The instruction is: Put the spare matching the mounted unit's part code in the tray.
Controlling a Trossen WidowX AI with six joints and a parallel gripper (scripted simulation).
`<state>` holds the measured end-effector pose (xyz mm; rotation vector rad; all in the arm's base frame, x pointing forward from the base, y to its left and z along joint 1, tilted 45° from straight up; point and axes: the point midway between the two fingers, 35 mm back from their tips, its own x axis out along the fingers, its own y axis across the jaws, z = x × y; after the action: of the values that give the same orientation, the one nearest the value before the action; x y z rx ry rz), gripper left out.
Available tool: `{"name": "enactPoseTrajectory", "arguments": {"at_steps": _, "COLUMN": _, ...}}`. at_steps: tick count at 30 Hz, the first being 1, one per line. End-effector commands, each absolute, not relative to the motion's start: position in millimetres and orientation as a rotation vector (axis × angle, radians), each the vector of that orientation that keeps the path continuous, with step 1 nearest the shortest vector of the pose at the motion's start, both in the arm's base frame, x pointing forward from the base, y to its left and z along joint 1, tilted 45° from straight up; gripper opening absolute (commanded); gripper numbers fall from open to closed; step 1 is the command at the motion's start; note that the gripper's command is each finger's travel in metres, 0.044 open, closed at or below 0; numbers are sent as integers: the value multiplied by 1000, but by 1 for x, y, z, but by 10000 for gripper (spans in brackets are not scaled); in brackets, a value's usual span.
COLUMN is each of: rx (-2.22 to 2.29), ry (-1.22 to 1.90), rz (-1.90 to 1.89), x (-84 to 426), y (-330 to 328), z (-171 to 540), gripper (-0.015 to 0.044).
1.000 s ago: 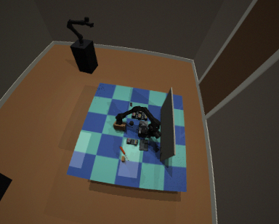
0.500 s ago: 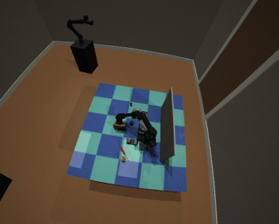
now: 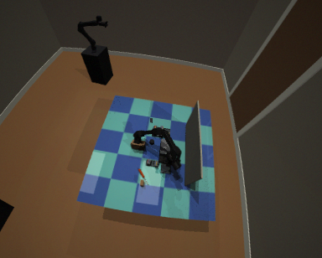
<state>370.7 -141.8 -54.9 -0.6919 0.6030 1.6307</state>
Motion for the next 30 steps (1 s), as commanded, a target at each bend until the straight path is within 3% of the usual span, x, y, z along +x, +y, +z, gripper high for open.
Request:
{"name": "enactPoseTrajectory", "arguments": {"at_steps": 1, "rx": -680, "ry": 605, "rz": 1633, "x": 369, "y": -138, "z": -58, "gripper": 0}}
{"name": "enactPoseTrajectory", "arguments": {"at_steps": 30, "rx": -681, "ry": 605, "rz": 1632, "x": 370, "y": -124, "z": -75, "gripper": 0}}
